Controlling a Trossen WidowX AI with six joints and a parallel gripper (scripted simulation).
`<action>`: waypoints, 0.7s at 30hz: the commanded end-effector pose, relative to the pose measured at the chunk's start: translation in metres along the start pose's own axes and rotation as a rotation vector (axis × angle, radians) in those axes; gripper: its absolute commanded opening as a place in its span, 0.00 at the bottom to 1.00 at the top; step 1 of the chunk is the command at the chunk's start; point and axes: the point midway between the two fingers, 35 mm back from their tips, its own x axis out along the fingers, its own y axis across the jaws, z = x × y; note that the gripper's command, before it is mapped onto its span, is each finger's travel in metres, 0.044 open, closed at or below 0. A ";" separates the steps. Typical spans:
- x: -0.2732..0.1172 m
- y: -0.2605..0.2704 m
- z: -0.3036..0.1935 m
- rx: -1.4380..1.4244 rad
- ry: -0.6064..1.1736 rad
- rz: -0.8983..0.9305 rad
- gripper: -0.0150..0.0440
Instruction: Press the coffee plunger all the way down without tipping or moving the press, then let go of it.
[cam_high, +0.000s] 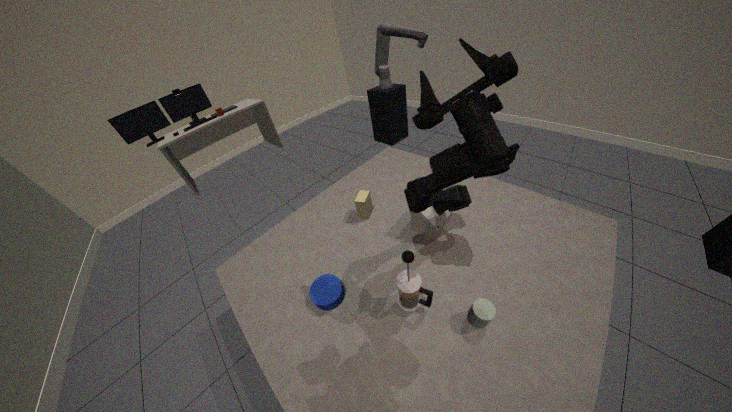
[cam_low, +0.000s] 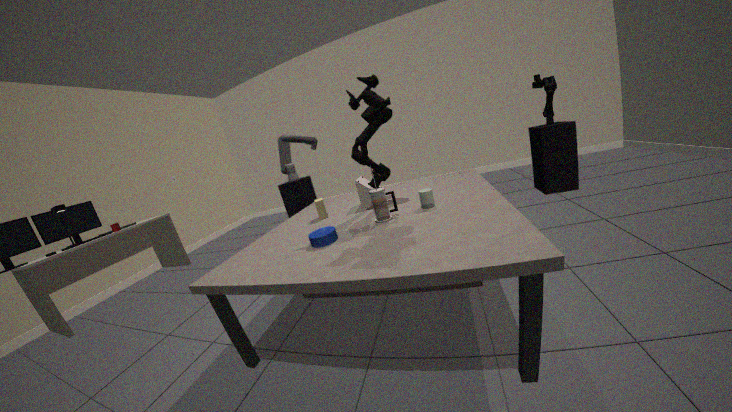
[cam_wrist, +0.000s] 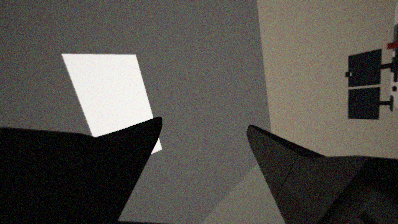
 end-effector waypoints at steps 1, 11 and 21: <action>0.001 0.001 0.001 0.001 0.000 0.003 0.98; 0.026 0.055 0.052 0.218 -0.068 0.139 1.00; 0.029 0.118 0.121 0.441 -0.138 0.338 1.00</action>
